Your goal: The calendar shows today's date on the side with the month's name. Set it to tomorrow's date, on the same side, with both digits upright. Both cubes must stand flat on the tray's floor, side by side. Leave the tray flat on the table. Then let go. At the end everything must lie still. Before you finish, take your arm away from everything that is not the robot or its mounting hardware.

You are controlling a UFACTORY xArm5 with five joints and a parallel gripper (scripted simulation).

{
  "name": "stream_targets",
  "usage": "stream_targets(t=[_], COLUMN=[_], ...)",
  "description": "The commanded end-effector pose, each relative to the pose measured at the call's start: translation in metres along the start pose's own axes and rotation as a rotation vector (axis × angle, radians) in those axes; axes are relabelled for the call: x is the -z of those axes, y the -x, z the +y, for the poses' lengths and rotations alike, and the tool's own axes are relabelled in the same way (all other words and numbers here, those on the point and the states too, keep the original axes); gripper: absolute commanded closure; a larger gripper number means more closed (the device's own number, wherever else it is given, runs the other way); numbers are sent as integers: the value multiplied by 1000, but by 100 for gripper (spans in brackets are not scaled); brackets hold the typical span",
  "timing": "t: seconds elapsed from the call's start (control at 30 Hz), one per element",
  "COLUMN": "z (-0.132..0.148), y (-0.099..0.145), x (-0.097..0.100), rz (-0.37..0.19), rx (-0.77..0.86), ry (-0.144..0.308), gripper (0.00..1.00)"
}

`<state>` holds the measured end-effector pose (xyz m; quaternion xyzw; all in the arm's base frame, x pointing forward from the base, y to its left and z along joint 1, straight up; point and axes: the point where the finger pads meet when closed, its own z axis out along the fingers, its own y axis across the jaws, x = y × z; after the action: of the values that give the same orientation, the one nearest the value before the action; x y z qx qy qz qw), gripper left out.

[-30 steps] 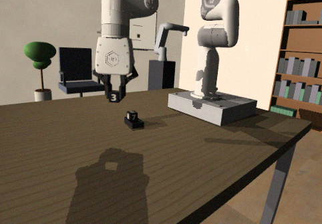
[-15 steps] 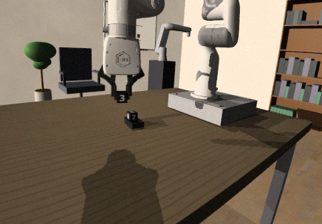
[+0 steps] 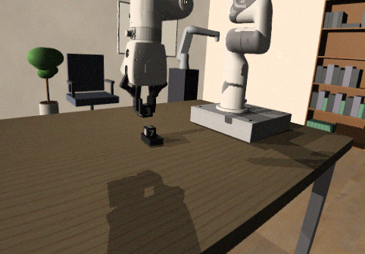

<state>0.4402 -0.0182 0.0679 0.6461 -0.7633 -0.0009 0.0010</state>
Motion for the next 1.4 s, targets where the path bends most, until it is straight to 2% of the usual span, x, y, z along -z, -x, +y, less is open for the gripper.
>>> stream_targets(t=[0.0,0.1,0.17,0.6,0.7,0.77,1.13,1.23,1.37], z=[4,5,9,20,21,25,35,35,40], y=[6,7,10,21,21,25,33,33,37], x=[1,1,1,1,1,1,0,0,0], rz=[0,0,0,1,1,1,2,2,2], rx=[174,201,307,648,659,772,1061,1062,1207], ry=[-6,-6,-6,-6,-6,-6,-5,-5,-5], gripper=[73,73,73,73,73,73,73,73,73])
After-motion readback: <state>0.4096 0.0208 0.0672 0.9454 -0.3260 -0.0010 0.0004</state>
